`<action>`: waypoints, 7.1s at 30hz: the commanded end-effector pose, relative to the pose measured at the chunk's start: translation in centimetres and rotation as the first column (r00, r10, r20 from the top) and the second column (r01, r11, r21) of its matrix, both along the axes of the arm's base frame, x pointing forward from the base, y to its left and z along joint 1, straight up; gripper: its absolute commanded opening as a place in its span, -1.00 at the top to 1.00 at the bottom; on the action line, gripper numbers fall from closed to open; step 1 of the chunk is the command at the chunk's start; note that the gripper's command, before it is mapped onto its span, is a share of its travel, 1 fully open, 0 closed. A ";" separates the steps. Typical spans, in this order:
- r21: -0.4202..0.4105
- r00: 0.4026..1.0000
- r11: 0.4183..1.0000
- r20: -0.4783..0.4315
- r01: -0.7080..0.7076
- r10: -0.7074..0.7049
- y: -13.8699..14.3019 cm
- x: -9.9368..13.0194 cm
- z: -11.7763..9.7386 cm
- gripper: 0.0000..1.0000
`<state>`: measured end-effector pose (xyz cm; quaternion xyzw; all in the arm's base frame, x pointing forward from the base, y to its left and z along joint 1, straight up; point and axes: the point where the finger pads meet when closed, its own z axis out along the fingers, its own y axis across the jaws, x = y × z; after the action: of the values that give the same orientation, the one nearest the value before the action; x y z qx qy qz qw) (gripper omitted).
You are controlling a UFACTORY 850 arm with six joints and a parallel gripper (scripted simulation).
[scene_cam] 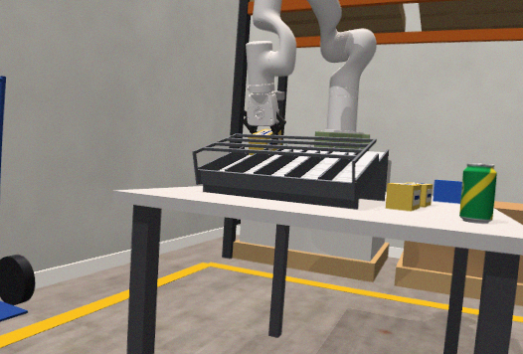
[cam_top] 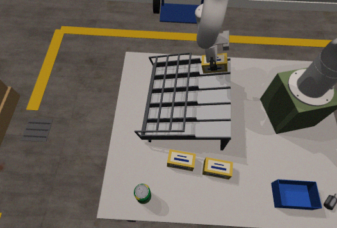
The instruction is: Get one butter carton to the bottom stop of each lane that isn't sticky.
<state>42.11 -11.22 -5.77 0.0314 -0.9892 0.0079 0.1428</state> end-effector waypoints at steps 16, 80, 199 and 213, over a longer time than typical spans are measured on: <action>0.000 1.000 1.000 0.001 0.000 0.000 0.0 0.1 0.1 -0.51; 0.000 1.000 1.000 0.001 0.000 0.000 0.0 0.1 0.1 -0.63; 0.000 1.000 1.000 0.001 0.000 0.000 0.0 0.1 0.1 -0.84; 0.000 1.000 1.000 0.001 0.000 0.000 0.0 0.1 0.1 -1.00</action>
<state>42.12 -11.22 -5.76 0.0313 -0.9892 0.0079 0.1428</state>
